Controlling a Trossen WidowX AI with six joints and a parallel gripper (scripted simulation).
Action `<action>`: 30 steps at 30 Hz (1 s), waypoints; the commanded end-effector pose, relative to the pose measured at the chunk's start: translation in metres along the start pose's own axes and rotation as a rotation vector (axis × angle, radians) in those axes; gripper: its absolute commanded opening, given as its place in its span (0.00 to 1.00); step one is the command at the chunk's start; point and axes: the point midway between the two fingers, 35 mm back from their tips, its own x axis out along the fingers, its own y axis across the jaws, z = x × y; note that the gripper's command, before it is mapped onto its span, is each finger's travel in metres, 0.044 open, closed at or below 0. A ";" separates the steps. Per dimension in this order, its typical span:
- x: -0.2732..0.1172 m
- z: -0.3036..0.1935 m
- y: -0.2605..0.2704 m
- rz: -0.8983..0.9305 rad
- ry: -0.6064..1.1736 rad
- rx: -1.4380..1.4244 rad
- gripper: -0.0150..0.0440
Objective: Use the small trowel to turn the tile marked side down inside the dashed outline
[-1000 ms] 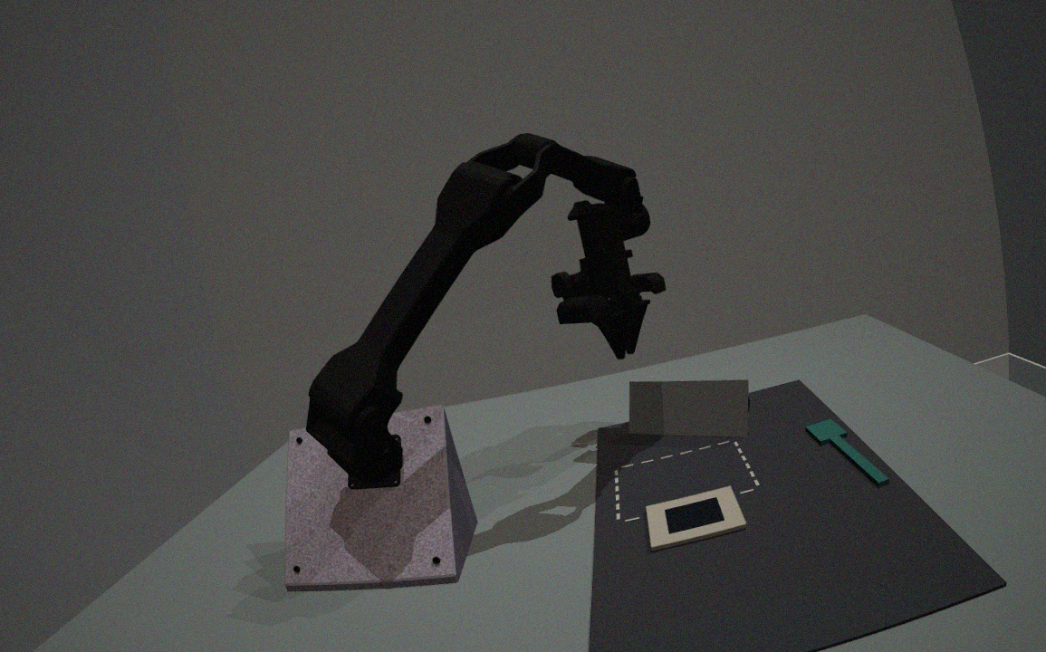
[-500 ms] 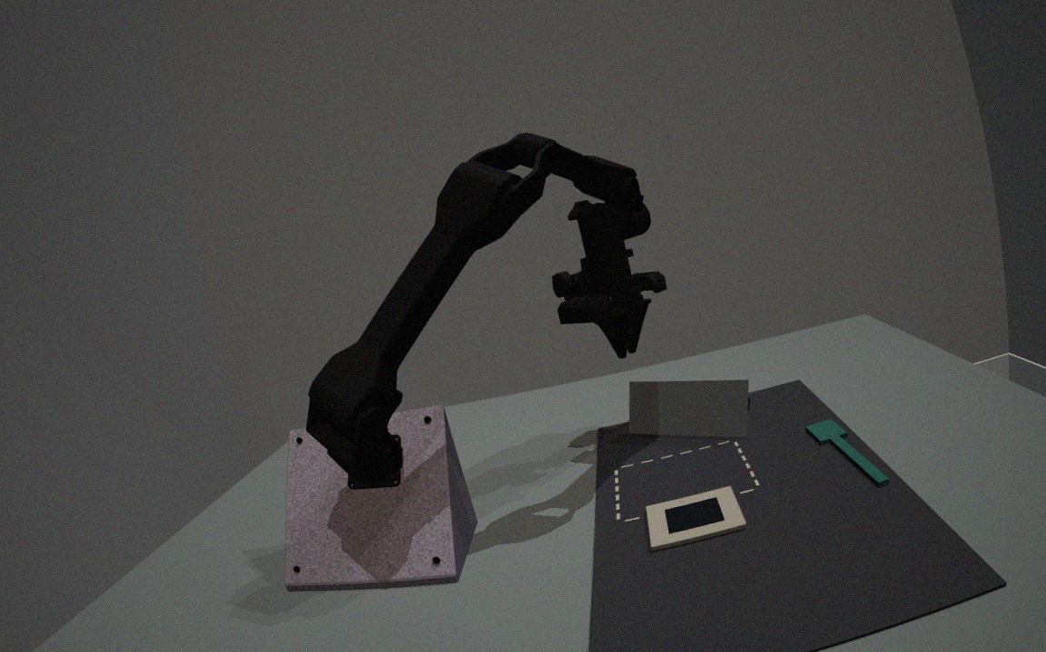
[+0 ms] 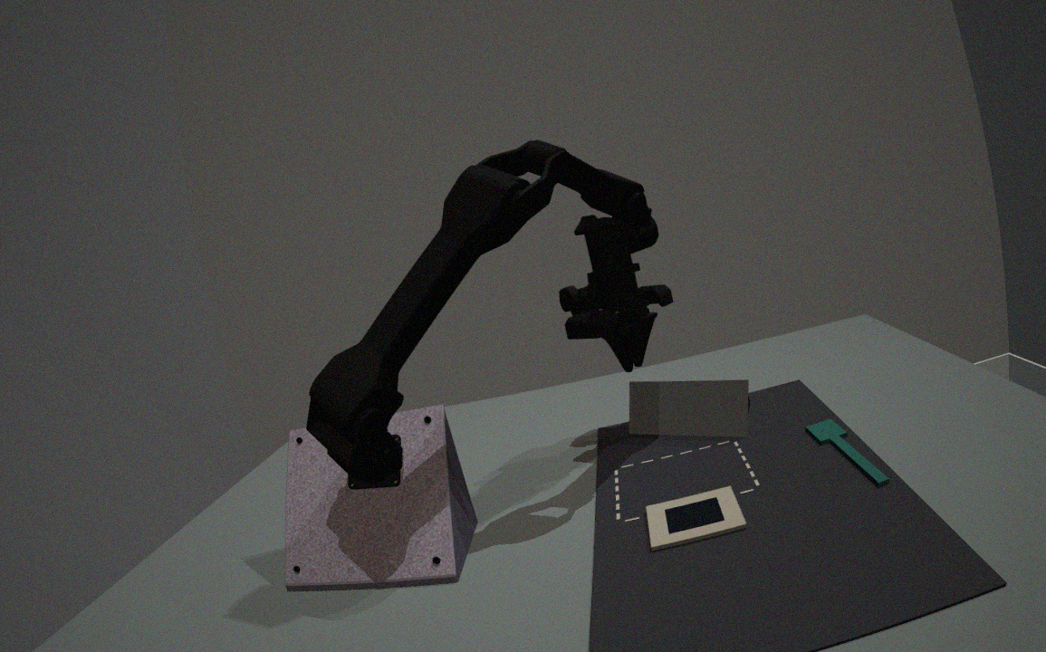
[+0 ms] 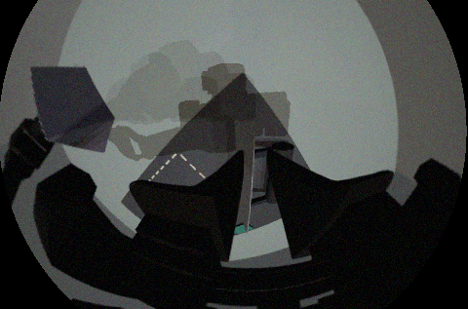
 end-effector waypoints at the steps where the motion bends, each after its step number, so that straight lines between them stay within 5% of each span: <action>1: 0.012 -0.002 0.001 0.010 0.006 -0.003 0.42; 30: 0.032 -0.006 0.014 0.016 0.013 0.000 0.42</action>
